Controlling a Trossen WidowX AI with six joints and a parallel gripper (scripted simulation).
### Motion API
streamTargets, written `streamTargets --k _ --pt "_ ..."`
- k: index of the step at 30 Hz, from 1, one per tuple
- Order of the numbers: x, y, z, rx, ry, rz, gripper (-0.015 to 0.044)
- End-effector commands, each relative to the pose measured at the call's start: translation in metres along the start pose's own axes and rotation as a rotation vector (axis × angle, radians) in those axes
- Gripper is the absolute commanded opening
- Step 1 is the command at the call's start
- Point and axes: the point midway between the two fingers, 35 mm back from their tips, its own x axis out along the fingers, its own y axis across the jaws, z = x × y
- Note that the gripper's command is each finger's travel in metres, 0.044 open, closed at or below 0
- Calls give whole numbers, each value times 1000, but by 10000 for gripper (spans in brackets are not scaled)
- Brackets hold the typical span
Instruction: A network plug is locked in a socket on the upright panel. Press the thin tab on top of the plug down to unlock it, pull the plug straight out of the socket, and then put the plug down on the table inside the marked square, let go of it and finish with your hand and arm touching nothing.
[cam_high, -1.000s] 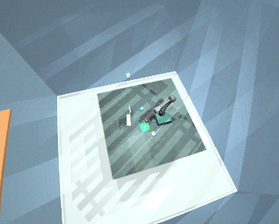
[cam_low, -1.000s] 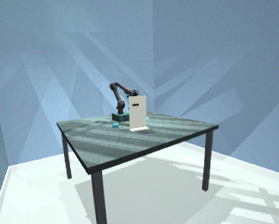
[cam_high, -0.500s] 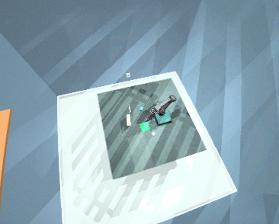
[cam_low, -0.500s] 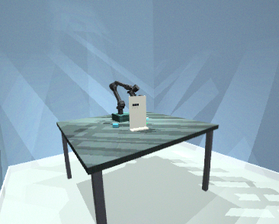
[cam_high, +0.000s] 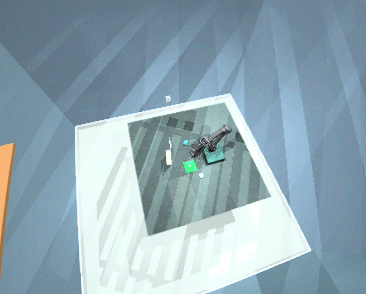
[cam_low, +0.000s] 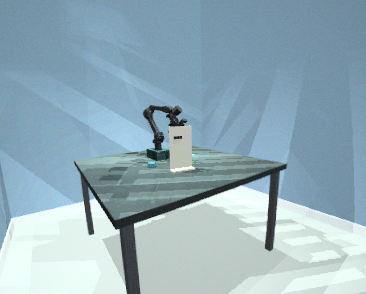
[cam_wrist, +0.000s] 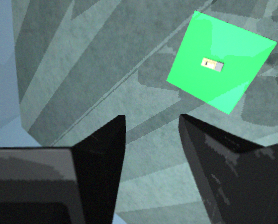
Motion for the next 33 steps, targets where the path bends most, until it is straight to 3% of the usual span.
streamTargets --k 1,10,33 --pt "-5 4 -1 -5 4 16 209" --pt "-5 4 -1 -5 4 16 440" --pt "-5 4 -1 -5 4 16 440"
